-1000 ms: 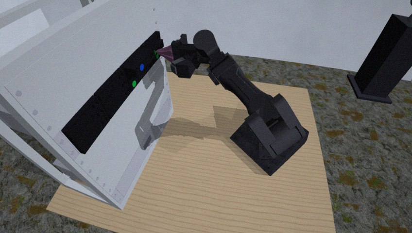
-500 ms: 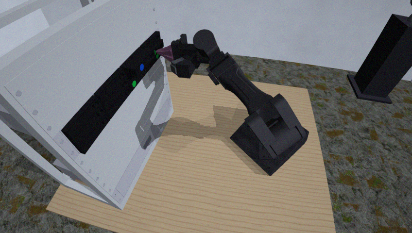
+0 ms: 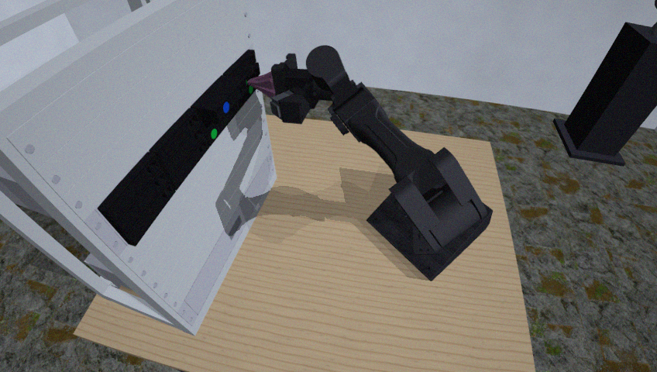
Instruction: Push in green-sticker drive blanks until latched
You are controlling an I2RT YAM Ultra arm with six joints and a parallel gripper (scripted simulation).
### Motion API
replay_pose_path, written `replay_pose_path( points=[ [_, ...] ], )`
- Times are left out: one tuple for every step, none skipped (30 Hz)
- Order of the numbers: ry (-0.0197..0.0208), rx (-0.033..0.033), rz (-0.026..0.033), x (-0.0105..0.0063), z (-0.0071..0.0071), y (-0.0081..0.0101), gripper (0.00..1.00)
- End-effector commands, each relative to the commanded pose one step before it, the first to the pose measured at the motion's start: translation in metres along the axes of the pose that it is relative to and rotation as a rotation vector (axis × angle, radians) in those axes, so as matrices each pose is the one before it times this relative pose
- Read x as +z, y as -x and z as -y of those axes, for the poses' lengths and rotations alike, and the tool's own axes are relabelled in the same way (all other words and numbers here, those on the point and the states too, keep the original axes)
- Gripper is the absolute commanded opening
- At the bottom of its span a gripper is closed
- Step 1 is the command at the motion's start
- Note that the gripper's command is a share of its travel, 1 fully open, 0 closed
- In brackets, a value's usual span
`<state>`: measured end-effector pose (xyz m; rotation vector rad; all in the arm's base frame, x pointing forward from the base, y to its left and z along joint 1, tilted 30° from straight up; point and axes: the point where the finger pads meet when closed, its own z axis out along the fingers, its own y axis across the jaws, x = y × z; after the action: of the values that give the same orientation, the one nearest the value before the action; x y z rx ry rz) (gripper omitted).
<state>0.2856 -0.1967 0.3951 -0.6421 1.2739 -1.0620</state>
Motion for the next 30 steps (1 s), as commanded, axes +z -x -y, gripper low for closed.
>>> replay_pose_path(
  points=[
    [-0.0939,-0.05488,-0.00692,0.00912,0.0342,0.00741,0.0],
    [0.0,0.0,0.0,0.0,0.0,0.0,0.0],
    [0.0,0.0,0.0,0.0,0.0,0.0,0.0],
    [0.0,0.0,0.0,0.0,0.0,0.0,0.0],
    [0.0,0.0,0.0,0.0,0.0,0.0,0.0],
    [0.0,0.0,0.0,0.0,0.0,0.0,0.0],
    [0.0,0.0,0.0,0.0,0.0,0.0,0.0],
    [0.0,0.0,0.0,0.0,0.0,0.0,0.0],
    [0.0,0.0,0.0,0.0,0.0,0.0,0.0],
    [0.0,0.0,0.0,0.0,0.0,0.0,0.0],
    [0.0,-0.00004,0.0,0.00004,0.00003,0.0,0.0],
    [0.0,-0.0002,0.0,0.0002,0.00019,0.00002,0.0],
    [0.0,-0.00036,0.0,0.00041,0.0004,0.00004,0.0],
    [-0.00001,-0.00041,0.0,0.00057,0.00056,0.00006,0.0],
    [-0.00001,-0.00034,0.0,0.00063,0.00061,0.00007,0.0],
    [-0.00001,-0.00006,0.0,0.00057,0.00055,0.00006,0.0],
    [0.0,-0.00005,0.0,0.00041,0.0004,0.00004,0.0],
    [0.0,0.00023,0.0,0.0002,0.00019,0.00002,0.0],
    [0.0,0.0,0.0,0.0,0.0,0.0,0.0],
    [0.0,0.0,0.0,0.0,0.0,0.0,0.0],
    [0.0,0.00091,0.0,0.00004,0.00003,0.0,0.0],
    [0.0,0.00008,0.0,0.0,0.0,0.0,0.0],
    [0.0,0.0,0.0,0.0,0.0,0.0,0.0],
    [0.0,0.00002,0.0,0.0,0.0,0.0,0.0],
    [0.0,0.00005,0.0,0.0,0.0,0.0,0.0],
    [0.0,0.00005,0.0,0.0,0.0,0.0,0.0],
    [0.0,0.00004,0.0,0.0,0.0,0.0,0.0],
    [0.0,0.00003,0.0,0.0,0.0,0.0,0.0],
    [0.0,0.00001,0.0,0.0,0.0,0.0,0.0],
    [0.0,0.00001,0.0,0.0,0.0,0.0,0.0]
  ],
)
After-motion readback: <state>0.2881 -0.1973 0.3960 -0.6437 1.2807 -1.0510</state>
